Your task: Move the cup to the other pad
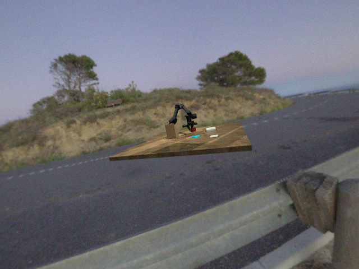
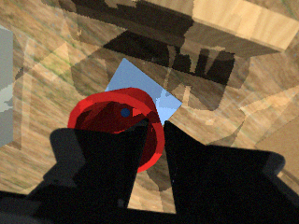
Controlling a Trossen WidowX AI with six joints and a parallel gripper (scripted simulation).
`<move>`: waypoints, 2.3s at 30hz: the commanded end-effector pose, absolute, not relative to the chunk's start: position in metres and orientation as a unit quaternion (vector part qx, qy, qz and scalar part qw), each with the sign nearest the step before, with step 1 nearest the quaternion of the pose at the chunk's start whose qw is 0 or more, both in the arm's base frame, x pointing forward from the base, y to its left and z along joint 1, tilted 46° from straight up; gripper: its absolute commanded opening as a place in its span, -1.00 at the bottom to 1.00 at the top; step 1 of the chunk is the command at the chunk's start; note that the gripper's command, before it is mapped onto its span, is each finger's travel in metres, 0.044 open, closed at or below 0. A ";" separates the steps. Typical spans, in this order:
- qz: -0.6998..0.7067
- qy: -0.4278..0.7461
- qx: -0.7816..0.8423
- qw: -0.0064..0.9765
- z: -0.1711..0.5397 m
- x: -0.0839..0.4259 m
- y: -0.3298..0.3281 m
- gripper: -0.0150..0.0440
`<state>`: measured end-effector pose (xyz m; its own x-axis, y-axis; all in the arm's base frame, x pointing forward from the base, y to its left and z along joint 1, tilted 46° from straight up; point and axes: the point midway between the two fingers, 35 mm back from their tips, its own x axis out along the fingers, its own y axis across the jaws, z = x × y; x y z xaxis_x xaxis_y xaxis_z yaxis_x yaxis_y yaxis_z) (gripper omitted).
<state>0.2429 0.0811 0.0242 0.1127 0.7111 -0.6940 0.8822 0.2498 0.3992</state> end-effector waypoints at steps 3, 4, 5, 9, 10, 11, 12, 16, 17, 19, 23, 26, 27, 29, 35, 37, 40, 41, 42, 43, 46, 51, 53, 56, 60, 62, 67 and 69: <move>-0.097 0.659 0.605 0.437 0.025 0.243 0.081 -0.37; -0.097 0.659 0.605 0.437 0.025 0.243 0.081 -0.39; -0.097 0.659 0.605 0.437 0.025 0.243 0.081 -0.42; -0.097 0.659 0.605 0.437 0.025 0.243 0.081 -0.49; -0.097 0.659 0.605 0.437 0.025 0.243 0.081 -0.49; -0.098 0.659 0.605 0.437 0.025 0.243 0.081 -0.49; -0.098 0.659 0.605 0.437 0.025 0.243 0.080 -0.49; -0.099 0.659 0.604 0.438 0.030 0.243 0.074 -0.49; -0.099 0.659 0.604 0.438 0.032 0.243 0.071 -0.49; -0.100 0.659 0.604 0.438 0.036 0.243 0.067 -0.49; -0.101 0.659 0.604 0.438 0.043 0.242 0.057 -0.49; -0.102 0.659 0.604 0.437 0.049 0.241 0.051 -0.49; -0.102 0.659 0.604 0.437 0.050 0.241 0.049 -0.49; -0.102 0.659 0.604 0.437 0.054 0.240 0.044 -0.49; -0.101 0.660 0.605 0.435 0.065 0.237 0.032 -0.49; -0.100 0.660 0.605 0.434 0.067 0.236 0.029 -0.49; -0.100 0.660 0.605 0.434 0.067 0.235 0.028 -0.49; -0.100 0.660 0.605 0.434 0.067 0.235 0.028 -0.49; -0.102 0.660 0.607 0.431 0.065 0.235 0.030 -0.49; -0.102 0.660 0.607 0.431 0.065 0.235 0.030 -0.49; -0.102 0.660 0.607 0.431 0.065 0.235 0.030 -0.49; -0.102 0.660 0.607 0.431 0.065 0.235 0.030 -0.49; -0.102 0.660 0.607 0.431 0.065 0.235 0.030 -0.49; -0.102 0.660 0.607 0.431 0.065 0.235 0.030 -0.49; -0.101 0.660 0.607 0.432 0.063 0.236 0.028 -0.49; -0.101 0.660 0.607 0.432 0.062 0.238 0.025 -0.49; -0.101 0.660 0.606 0.433 0.056 0.240 0.019 -0.49; -0.101 0.659 0.606 0.433 0.054 0.242 0.017 -0.49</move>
